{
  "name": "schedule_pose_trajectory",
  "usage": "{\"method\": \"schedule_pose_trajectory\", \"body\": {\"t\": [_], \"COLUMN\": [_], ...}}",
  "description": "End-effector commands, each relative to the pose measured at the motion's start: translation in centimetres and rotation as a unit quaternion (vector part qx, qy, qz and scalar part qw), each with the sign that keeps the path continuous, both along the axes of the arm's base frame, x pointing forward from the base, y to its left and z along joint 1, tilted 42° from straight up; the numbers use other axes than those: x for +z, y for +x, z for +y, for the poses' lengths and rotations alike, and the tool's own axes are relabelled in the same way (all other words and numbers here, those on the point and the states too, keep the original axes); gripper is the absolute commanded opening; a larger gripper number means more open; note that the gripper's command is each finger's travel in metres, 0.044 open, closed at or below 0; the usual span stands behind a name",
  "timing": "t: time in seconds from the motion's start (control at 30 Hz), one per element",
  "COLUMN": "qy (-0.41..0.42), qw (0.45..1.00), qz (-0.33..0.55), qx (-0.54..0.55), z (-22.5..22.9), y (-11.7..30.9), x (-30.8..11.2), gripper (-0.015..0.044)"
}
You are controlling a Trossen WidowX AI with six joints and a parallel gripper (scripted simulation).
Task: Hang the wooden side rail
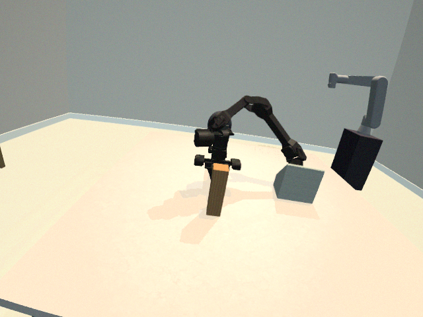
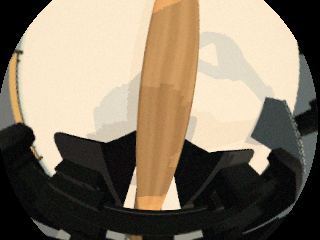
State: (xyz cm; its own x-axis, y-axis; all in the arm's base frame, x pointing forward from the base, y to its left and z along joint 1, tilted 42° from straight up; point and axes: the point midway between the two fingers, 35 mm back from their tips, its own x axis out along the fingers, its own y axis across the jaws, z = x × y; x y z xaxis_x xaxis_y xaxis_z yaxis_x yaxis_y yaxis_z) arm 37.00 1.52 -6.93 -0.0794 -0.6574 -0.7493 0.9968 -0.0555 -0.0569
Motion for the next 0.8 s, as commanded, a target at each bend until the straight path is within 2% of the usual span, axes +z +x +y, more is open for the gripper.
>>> {"method": "schedule_pose_trajectory", "body": {"t": [0.0,0.77], "qy": [0.002,0.002], "qw": [1.000,1.000], "qz": [-0.005,-0.005], "qx": [0.006,0.006], "z": [0.68,0.82], "y": [0.31,0.28], "x": [0.20,0.02], "gripper": [0.0000,0.0000]}}
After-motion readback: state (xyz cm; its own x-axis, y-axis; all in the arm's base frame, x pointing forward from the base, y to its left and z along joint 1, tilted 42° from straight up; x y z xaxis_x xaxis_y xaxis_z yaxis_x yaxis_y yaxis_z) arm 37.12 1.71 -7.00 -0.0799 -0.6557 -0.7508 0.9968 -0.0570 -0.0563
